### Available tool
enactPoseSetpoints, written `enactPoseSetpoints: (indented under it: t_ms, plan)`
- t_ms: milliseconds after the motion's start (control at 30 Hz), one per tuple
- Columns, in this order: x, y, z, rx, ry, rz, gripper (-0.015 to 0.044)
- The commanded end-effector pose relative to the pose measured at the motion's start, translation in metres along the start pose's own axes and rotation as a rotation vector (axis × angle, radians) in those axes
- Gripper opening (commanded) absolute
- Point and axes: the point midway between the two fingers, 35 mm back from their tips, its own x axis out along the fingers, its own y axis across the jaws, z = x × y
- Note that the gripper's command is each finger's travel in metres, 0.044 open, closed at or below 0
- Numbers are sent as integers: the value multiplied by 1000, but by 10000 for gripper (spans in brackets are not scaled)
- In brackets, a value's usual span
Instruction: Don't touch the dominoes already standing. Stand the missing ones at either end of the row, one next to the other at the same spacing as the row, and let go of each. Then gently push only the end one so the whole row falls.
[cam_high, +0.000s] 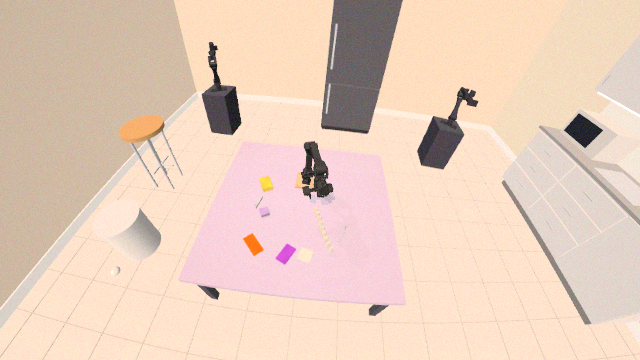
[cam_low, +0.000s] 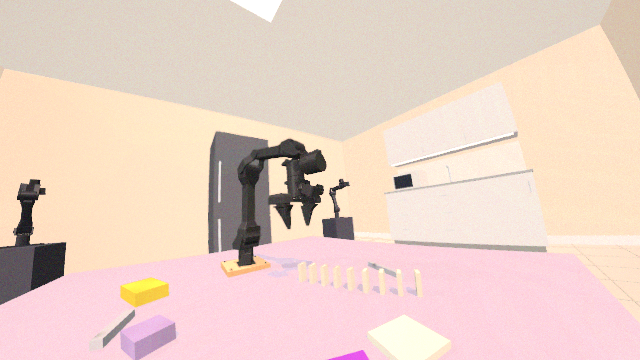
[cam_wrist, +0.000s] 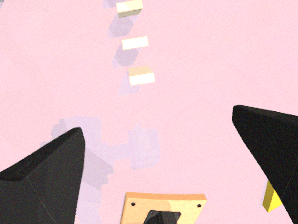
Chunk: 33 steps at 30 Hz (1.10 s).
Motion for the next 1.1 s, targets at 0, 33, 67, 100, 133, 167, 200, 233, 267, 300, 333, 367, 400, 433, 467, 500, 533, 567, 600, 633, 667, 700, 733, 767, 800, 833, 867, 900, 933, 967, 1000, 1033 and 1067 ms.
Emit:
enactPoseSetpoints:
  t_ms: [0, 33, 67, 100, 133, 167, 200, 233, 267, 300, 333, 367, 400, 433, 467, 500, 533, 567, 600, 633, 667, 700, 733, 767, 800, 833, 867, 900, 933, 967, 1000, 1033, 1067]
  plan:
    - [6, 0, -6, 196, 6, 1, 335]
    - [10, 0, -8, 294, 7, 0, 309]
    - [14, 0, -10, 393, 7, 0, 282]
    - [17, 0, -12, 492, 7, 0, 256]
    - [21, -1, -14, 590, 7, 0, 230]
    - [25, -1, -17, 689, 8, 0, 204]
    - [29, -1, -19, 788, 8, -1, 177]
    - [33, -1, -22, 886, 8, -1, 151]
    - [37, -1, -24, 985, 8, -1, 125]
    - [41, -1, -27, 1084, 9, -2, 99]
    - [45, -1, -29, 1183, 9, -2, 72]
    - [49, -1, -32, 1281, 9, -3, 46]
    - [53, -1, -35, 1380, 10, -3, 20]
    - [56, -1, -37, 1461, 10, -4, 0]
    - [58, -1, -39, 1509, 10, -4, 0]
    - [59, -1, -39, 1526, 10, -4, 0]
    - [59, -1, -39, 1526, 10, -4, 0]
    - [59, -1, -39, 1526, 10, -4, 0]
    - [59, -1, -39, 1526, 10, -4, 0]
    - [59, -1, -39, 1526, 10, -4, 0]
    - [59, -1, -39, 1526, 10, -4, 0]
    - [59, -1, -39, 1526, 10, -4, 0]
    - [59, -1, -39, 1526, 10, -4, 0]
    - [59, -1, -39, 1526, 10, -4, 0]
    - [59, -1, -39, 1526, 10, -4, 0]
    - [59, -1, -39, 1526, 10, -4, 0]
    - [59, -1, -39, 1526, 10, -4, 0]
    - [59, -1, -39, 1526, 10, -4, 0]
    - [59, -1, -39, 1526, 10, -4, 0]
    - [59, -1, -39, 1526, 10, -4, 0]
    - [59, -1, -39, 1526, 10, -4, 0]
    - [59, -1, -39, 1526, 10, -4, 0]
    - [59, -1, -39, 1526, 10, -4, 0]
